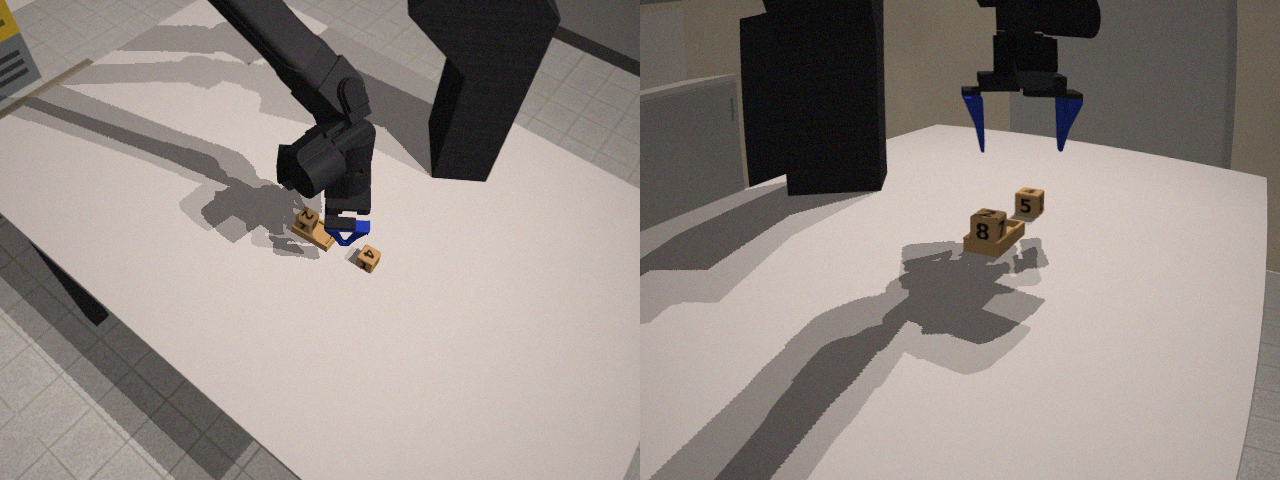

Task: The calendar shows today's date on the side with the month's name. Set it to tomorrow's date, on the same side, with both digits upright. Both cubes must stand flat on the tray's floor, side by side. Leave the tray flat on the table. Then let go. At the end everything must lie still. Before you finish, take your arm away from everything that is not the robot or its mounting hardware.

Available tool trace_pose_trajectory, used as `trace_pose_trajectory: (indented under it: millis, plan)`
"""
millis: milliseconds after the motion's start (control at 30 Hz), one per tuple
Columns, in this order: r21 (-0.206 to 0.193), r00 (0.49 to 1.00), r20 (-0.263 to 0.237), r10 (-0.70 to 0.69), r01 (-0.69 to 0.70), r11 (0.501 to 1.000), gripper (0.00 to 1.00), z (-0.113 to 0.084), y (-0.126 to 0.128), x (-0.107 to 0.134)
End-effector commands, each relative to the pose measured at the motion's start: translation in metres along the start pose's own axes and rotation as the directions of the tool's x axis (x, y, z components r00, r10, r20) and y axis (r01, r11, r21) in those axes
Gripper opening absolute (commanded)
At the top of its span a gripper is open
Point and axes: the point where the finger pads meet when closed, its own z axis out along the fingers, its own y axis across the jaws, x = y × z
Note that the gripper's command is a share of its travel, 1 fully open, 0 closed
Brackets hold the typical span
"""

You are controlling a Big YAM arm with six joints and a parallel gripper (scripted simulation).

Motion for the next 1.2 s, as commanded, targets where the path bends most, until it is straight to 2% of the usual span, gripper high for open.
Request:
trace_pose_trajectory:
  millis: [0, 200, 300, 433, 600, 633, 667, 700, 800, 867, 1000, 1167]
  plan:
    - [0.008, 0.987, 0.005, -0.16, 0.16, 0.987, 1.0, -0.004, -0.013, -0.008]
    - [0.009, 0.93, 0.002, -0.367, 0.367, 0.93, 1.0, -0.004, -0.023, -0.022]
    - [0.009, 0.928, 0.002, -0.373, 0.373, 0.928, 1.0, -0.004, -0.023, -0.023]
    - [0.009, 0.842, 0.003, -0.54, 0.54, 0.842, 1.0, -0.005, -0.032, -0.035]
    - [0.011, 0.758, 0.006, -0.652, 0.652, 0.758, 1.0, -0.006, -0.039, -0.045]
    - [0.011, 0.727, 0.004, -0.687, 0.687, 0.727, 1.0, -0.007, -0.041, -0.047]
    - [0.011, 0.72, 0.003, -0.694, 0.694, 0.72, 1.0, -0.007, -0.042, -0.048]
    - [0.012, 0.685, 0.003, -0.729, 0.729, 0.685, 1.0, -0.007, -0.045, -0.051]
    - [0.014, 0.622, 0.005, -0.783, 0.783, 0.622, 1.0, -0.008, -0.049, -0.056]
    - [0.014, 0.622, 0.005, -0.783, 0.783, 0.622, 1.0, -0.008, -0.049, -0.056]
    - [0.016, 0.54, 0.004, -0.841, 0.841, 0.54, 1.0, -0.009, -0.054, -0.062]
    - [0.01, 0.508, -0.01, -0.861, 0.861, 0.508, 1.0, -0.006, -0.057, -0.055]
